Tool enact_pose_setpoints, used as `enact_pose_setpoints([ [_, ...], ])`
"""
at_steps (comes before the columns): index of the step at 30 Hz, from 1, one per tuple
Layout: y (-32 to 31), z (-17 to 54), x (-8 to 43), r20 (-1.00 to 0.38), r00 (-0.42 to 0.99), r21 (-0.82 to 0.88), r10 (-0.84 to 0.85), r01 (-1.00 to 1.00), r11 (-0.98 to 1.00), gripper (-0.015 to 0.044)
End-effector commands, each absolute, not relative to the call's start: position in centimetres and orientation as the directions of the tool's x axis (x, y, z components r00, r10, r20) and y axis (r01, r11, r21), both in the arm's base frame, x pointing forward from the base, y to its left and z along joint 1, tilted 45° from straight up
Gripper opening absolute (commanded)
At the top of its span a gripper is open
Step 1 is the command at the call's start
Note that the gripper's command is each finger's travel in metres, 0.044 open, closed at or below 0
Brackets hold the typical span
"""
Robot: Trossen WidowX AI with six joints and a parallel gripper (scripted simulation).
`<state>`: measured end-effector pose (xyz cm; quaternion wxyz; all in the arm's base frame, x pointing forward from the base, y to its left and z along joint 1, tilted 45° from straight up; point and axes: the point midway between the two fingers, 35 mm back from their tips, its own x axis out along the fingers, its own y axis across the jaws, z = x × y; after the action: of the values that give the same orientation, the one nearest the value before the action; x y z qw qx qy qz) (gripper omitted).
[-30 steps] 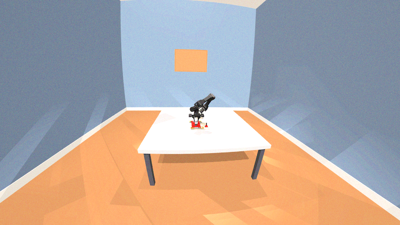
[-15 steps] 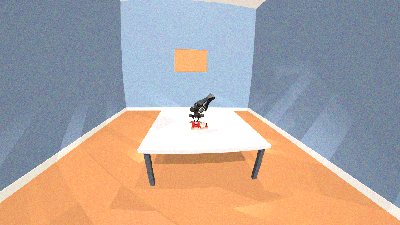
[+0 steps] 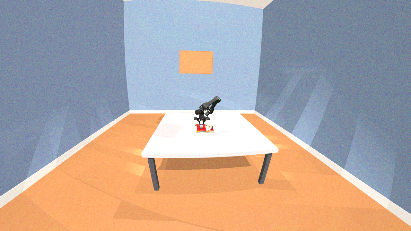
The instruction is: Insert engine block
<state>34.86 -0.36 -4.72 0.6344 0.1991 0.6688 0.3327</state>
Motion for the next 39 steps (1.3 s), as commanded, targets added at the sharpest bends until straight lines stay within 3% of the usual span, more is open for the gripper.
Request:
enact_pose_setpoints([
  [1, -0.43, -4.75, 34.85, -0.718, -0.116, 0.695, 0.686, -0.156, 0.702, 0.0159],
  [39, 0.08, -5.32, 34.67, -0.718, -0.116, 0.696, 0.686, -0.141, 0.704, 0.0159],
])
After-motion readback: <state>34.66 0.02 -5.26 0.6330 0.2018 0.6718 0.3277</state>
